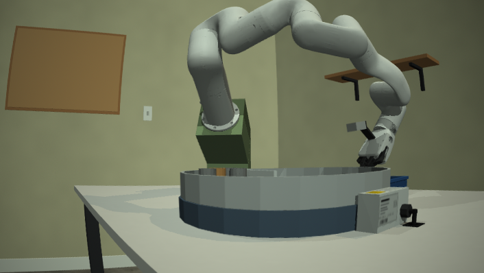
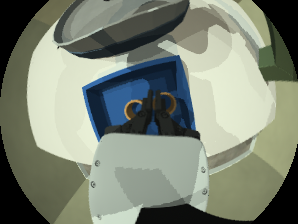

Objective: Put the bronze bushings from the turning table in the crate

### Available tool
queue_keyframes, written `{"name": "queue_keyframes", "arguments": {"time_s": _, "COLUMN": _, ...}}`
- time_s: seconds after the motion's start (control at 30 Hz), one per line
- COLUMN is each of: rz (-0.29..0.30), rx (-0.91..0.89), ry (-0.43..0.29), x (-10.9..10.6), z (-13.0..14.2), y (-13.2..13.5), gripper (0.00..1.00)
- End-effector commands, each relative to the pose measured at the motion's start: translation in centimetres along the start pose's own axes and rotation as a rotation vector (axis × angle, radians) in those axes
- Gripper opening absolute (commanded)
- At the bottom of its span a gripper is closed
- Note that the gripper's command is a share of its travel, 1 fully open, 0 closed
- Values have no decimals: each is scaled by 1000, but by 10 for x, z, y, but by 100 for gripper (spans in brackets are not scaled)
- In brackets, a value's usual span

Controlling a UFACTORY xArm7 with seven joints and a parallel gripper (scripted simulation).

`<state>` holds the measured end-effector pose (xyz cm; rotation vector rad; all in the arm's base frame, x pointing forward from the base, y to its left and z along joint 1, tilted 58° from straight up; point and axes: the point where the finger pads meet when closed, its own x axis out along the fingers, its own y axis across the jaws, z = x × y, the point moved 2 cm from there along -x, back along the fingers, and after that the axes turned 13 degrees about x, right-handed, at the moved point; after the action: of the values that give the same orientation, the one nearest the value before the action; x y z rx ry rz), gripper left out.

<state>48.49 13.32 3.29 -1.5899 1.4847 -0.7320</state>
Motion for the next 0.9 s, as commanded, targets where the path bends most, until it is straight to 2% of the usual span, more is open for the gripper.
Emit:
{"name": "queue_keyframes", "arguments": {"time_s": 0.0, "rz": 1, "rx": 0, "ry": -5, "x": -1, "z": 1, "y": 0, "gripper": 0}}
{"name": "queue_keyframes", "arguments": {"time_s": 0.57, "rz": 1, "rx": 0, "ry": -5, "x": -1, "z": 1, "y": 0, "gripper": 0}}
{"name": "queue_keyframes", "arguments": {"time_s": 0.6, "rz": 1, "rx": 0, "ry": -5, "x": -1, "z": 1, "y": 0, "gripper": 11}}
{"name": "queue_keyframes", "arguments": {"time_s": 0.87, "rz": 1, "rx": 0, "ry": -5, "x": -1, "z": 1, "y": 0, "gripper": 11}}
